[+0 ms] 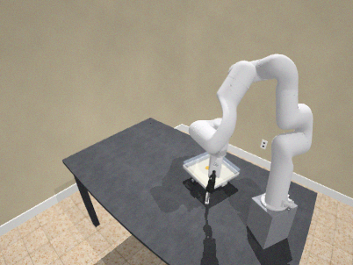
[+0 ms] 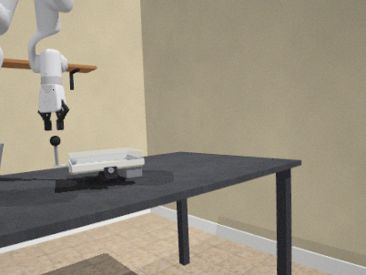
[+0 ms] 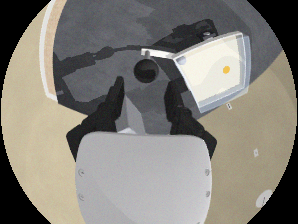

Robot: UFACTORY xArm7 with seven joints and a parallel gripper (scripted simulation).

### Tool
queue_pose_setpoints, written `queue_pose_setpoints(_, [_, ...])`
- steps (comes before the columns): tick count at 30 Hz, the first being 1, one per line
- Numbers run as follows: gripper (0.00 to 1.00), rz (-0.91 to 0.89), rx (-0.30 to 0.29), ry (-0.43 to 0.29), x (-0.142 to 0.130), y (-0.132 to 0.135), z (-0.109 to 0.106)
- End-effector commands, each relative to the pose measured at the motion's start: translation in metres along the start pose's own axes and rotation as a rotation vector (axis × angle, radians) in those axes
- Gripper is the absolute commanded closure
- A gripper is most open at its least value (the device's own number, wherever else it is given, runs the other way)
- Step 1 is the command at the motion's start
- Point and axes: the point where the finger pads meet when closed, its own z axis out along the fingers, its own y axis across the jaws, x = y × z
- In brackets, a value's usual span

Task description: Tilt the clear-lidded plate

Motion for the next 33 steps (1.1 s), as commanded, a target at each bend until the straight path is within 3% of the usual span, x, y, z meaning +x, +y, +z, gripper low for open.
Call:
queue_pose_setpoints(1, [0.39, 0.0, 0.0, 0.002, 0.001, 0.0, 0.0])
queue_pose_setpoints(33, [0.39, 0.0, 0.0, 0.002, 0.001, 0.0, 0.015])
